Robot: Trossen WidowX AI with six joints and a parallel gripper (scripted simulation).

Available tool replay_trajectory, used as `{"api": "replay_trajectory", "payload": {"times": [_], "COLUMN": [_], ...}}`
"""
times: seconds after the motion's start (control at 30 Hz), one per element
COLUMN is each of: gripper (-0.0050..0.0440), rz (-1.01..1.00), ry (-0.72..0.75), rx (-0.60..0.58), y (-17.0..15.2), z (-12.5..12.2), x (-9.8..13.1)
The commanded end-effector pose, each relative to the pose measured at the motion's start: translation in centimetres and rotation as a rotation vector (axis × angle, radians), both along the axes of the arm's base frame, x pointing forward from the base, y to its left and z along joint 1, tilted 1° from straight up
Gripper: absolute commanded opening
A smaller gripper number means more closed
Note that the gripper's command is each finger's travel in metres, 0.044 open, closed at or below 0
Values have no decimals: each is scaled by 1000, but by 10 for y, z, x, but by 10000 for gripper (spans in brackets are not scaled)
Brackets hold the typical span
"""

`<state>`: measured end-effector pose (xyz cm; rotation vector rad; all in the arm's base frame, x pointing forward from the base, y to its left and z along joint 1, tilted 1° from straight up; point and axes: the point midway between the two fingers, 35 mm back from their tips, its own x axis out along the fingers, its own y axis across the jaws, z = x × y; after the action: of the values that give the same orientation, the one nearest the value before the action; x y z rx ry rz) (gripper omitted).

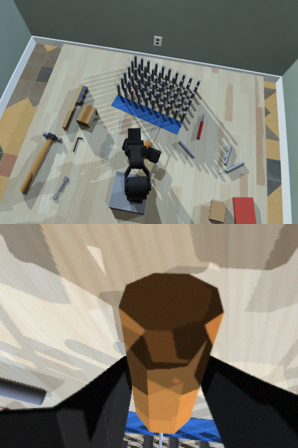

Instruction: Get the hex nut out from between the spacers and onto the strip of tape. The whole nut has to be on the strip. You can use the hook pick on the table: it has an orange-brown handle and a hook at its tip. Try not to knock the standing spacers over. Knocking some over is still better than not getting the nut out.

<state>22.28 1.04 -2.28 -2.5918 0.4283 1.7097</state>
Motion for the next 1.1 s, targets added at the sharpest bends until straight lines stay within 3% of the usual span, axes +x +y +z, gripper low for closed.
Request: {"api": "replay_trajectory", "payload": {"times": [0.0, 0.13, 0.57, 1.07], "gripper": [-50, -50, -50, -50], "rz": [-1, -2, -1, 1], "ry": [-24, -24, -44, -44], "rx": [2, 2, 11, 11], "y": [3, 5, 10, 7], "z": [7, 9, 55, 133], "x": [-6, -16, 4, -2]}}
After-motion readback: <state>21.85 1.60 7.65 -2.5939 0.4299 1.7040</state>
